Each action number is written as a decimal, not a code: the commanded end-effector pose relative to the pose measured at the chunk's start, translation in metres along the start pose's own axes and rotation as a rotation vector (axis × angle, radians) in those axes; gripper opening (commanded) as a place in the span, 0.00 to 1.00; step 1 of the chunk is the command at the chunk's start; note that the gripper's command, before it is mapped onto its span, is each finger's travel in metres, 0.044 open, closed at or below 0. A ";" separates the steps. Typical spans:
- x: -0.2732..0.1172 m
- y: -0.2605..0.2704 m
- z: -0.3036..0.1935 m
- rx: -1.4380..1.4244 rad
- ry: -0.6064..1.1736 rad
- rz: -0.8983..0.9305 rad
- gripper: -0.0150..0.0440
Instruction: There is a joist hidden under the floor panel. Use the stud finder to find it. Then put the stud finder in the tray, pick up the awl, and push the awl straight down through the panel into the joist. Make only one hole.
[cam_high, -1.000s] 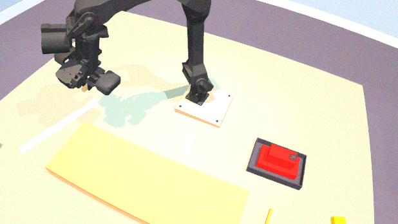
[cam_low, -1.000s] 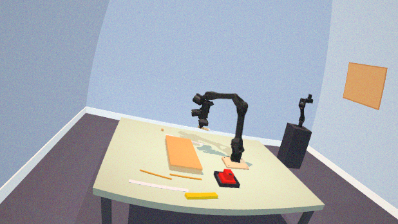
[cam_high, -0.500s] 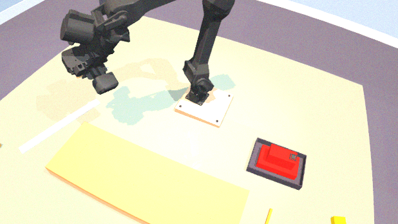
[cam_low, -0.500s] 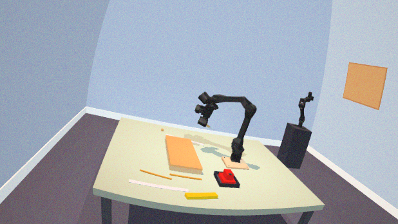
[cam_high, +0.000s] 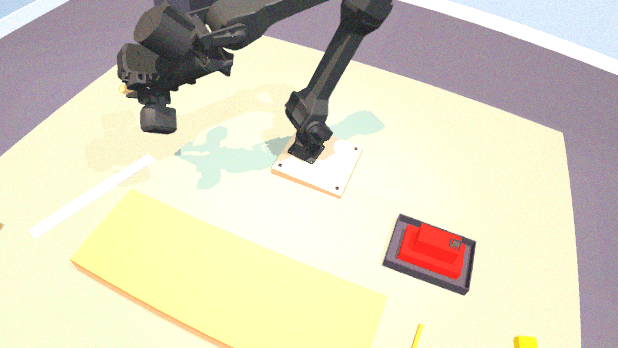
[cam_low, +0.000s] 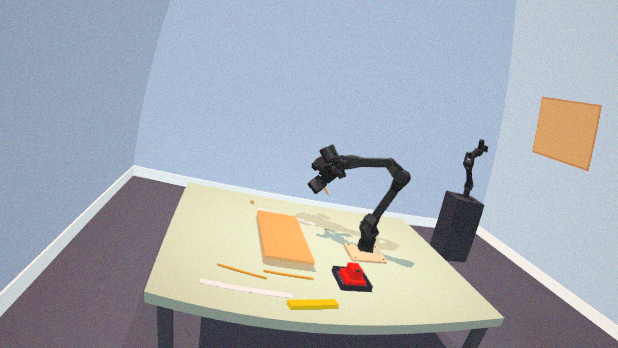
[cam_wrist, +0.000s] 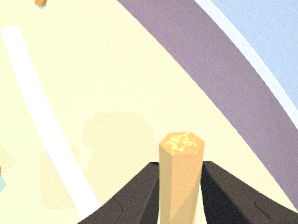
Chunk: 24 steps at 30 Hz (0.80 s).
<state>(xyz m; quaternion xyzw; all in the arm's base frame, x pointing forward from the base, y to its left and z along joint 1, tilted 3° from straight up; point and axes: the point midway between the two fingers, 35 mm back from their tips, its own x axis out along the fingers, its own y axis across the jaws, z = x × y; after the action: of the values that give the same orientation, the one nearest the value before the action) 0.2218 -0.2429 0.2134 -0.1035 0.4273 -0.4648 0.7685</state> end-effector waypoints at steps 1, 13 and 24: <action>-0.011 -0.011 -0.002 0.121 -0.071 -0.070 0.25; -0.036 -0.036 -0.018 0.474 -0.262 -0.223 0.25; -0.042 -0.008 -0.003 0.471 -0.325 -0.136 0.25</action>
<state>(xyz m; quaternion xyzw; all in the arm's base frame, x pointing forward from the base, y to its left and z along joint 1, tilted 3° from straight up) 0.1901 -0.2211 0.2417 -0.0217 0.1722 -0.6017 0.7796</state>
